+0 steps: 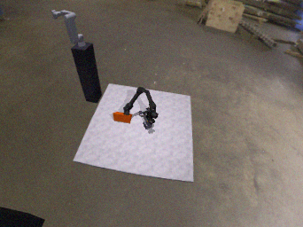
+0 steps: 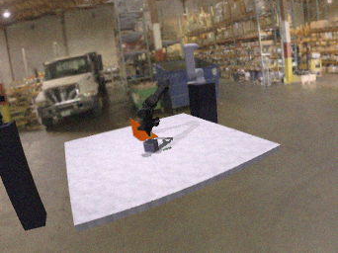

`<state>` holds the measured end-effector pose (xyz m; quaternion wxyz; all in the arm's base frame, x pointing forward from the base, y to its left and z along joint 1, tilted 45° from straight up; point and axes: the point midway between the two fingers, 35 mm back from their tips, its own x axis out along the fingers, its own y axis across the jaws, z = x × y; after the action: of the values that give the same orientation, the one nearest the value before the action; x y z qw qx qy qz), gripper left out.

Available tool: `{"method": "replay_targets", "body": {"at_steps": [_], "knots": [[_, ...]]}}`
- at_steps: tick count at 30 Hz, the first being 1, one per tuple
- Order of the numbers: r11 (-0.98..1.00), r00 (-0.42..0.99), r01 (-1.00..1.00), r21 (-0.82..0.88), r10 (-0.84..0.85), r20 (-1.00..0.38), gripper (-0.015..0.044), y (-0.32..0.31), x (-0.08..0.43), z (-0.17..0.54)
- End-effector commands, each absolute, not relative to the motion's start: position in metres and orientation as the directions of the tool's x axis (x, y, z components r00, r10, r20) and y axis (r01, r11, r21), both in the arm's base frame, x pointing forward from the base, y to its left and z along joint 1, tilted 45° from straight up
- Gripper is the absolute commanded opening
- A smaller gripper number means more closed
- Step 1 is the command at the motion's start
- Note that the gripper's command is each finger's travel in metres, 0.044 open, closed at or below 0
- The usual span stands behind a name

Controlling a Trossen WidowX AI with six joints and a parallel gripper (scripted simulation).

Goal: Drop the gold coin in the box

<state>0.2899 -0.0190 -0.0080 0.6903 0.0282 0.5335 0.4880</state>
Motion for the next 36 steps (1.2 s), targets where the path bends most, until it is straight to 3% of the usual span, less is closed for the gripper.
{"method": "replay_targets", "body": {"at_steps": [1,36], "knots": [[0.520,-0.047,-0.646,0.558,0.703,-0.710,0.0000,-0.0191,0.2893,-0.0088],[0.521,-0.043,-0.646,0.558,0.704,-0.708,0.0000,-0.0171,0.2873,-0.0130]]}}
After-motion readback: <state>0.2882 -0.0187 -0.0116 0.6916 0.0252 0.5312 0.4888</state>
